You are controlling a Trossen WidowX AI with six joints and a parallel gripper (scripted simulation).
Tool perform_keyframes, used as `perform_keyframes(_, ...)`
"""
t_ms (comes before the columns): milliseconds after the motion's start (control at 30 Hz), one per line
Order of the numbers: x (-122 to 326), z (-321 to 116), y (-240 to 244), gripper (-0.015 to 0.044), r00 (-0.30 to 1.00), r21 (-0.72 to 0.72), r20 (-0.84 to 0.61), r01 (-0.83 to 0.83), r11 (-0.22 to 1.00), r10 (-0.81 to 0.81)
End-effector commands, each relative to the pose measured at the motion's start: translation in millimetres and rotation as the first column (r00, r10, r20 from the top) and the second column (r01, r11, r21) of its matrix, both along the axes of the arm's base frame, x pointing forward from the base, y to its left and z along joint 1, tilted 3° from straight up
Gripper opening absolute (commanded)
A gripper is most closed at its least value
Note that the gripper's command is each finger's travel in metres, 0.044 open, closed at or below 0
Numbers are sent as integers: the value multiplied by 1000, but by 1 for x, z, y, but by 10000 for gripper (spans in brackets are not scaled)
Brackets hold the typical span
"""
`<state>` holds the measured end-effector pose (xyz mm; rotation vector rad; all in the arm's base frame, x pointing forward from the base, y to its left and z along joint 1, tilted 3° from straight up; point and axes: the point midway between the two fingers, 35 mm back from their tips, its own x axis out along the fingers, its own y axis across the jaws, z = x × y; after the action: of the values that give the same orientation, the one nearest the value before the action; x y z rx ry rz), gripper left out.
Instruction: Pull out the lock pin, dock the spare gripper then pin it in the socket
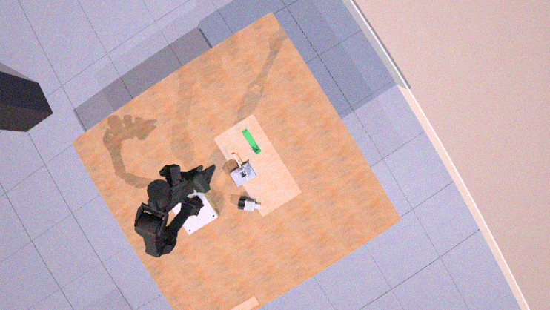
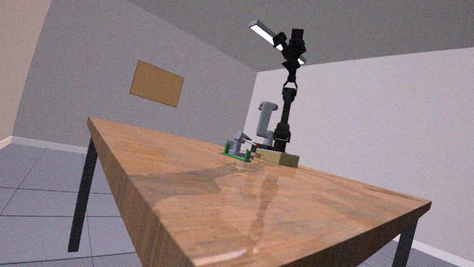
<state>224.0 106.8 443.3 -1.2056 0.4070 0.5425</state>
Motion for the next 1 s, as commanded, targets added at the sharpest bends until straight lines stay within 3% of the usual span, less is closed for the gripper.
perform_keyframes(0, 1, -1, 0, 374, 1000, -3, -4, 0, 1000, 0)
perform_keyframes(100, 13, -20, 7, 300, 998, -43, -57, -6, 999, 4)
perform_keyframes(367, 65, -137, 19, 300, 922, -213, -386, -78, 974, -10)
perform_keyframes(667, 75, -267, 1, 300, 692, -250, -721, -227, 941, -25)
perform_keyframes(967, 71, -299, -5, 300, 624, -234, -781, -259, 937, -22)
